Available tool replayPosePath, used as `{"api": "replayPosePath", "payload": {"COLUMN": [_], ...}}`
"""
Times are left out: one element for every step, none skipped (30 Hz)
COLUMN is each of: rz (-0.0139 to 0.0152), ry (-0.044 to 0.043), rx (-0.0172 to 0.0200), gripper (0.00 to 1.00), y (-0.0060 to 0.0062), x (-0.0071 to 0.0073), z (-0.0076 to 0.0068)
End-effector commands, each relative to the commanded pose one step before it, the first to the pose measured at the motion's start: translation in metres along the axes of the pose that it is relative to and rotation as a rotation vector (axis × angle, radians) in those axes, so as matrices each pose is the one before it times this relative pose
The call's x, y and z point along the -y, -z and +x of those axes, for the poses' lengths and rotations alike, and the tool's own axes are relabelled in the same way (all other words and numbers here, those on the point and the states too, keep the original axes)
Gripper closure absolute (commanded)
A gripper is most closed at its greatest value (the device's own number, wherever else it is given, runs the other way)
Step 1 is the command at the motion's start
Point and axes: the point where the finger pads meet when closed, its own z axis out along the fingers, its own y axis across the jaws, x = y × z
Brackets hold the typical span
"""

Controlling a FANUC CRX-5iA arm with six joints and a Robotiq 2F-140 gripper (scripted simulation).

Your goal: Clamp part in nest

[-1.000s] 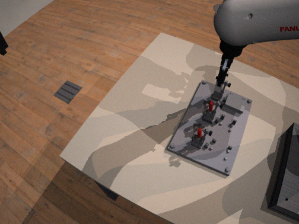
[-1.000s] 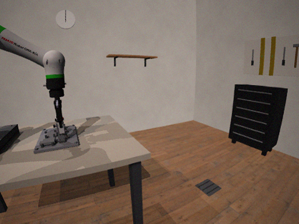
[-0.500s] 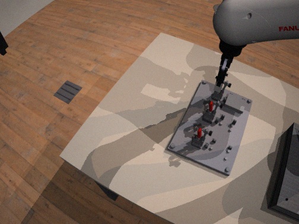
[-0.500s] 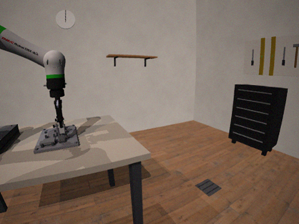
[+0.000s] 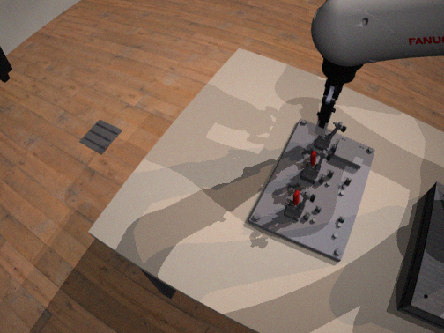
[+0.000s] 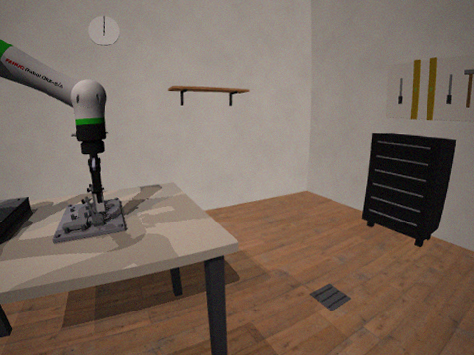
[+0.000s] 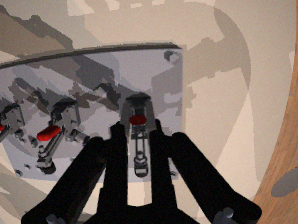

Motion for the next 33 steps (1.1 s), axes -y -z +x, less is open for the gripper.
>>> {"api": "replayPosePath", "payload": {"rz": [-0.00018, 0.00000, 0.00000, 0.00000, 0.00000, 0.00000, 0.00000, 0.00000, 0.00000, 0.00000, 0.00000, 0.00000, 0.00000, 0.00000, 0.00000, 0.00000, 0.00000, 0.00000, 0.00000, 0.00000, 0.00000, 0.00000, 0.00000, 0.00000, 0.00000, 0.00000, 0.00000, 0.00000, 0.00000, 0.00000, 0.00000, 0.00000, 0.00000], "ry": [0.00009, 0.00000, 0.00000, 0.00000, 0.00000, 0.00000, 0.00000, 0.00000, 0.00000, 0.00000, 0.00000, 0.00000, 0.00000, 0.00000, 0.00000, 0.00000, 0.00000, 0.00000, 0.00000, 0.00000, 0.00000, 0.00000, 0.00000, 0.00000, 0.00000, 0.00000, 0.00000, 0.00000, 0.00000, 0.00000, 0.00000, 0.00000, 0.00000], "rx": [-0.00179, 0.00000, 0.00000, 0.00000, 0.00000, 0.00000, 0.00000, 0.00000, 0.00000, 0.00000, 0.00000, 0.00000, 0.00000, 0.00000, 0.00000, 0.00000, 0.00000, 0.00000, 0.00000, 0.00000, 0.00000, 0.00000, 0.00000, 0.00000, 0.00000, 0.00000, 0.00000, 0.00000, 0.00000, 0.00000, 0.00000, 0.00000, 0.00000], "gripper": [1.00, 1.00, 1.00, 1.00, 1.00, 1.00, 1.00, 1.00, 1.00, 1.00, 1.00, 1.00, 1.00, 1.00, 1.00, 1.00, 1.00, 1.00, 1.00, 1.00, 1.00, 1.00, 1.00, 1.00, 1.00, 1.00, 1.00, 1.00, 1.00, 1.00, 1.00, 1.00, 1.00], "y": [-0.00019, -0.00020, -0.00026, -0.00027, 0.00000, 0.00000, -0.00028, -0.00029, -0.00030, -0.00031, -0.00042, -0.00045, -0.00046, -0.00047, -0.00048, -0.00048, -0.00057, -0.00063, -0.00063, -0.00063, -0.00063, 0.00000, 0.00000, -0.00063, -0.00071, -0.00077, -0.00076, -0.00076, -0.00075, -0.00074, -0.00079, -0.00085, -0.00083], "x": [-0.00005, 0.00000, 0.00000, 0.00000, 0.00000, 0.00000, 0.00000, 0.00000, 0.00000, 0.00000, 0.00000, 0.00000, 0.00000, 0.00000, 0.00000, 0.00000, 0.00000, 0.00000, 0.00000, 0.00000, 0.00000, 0.00000, 0.00000, 0.00000, 0.00000, 0.00000, 0.00000, 0.00000, 0.00000, 0.00000, 0.00000, 0.00000, 0.00000], "z": [0.00413, 0.00094, 0.00094, 0.00096, 0.00000, 0.00000, 0.00098, 0.00100, 0.00102, 0.00104, 0.00100, 0.00100, 0.00101, 0.00102, 0.00103, 0.00103, 0.00100, 0.00097, 0.00097, 0.00096, 0.00096, 0.00000, 0.00000, 0.00096, 0.00091, 0.00087, 0.00086, 0.00084, 0.00083, 0.00082, 0.00077, 0.00071, 0.00070]}}
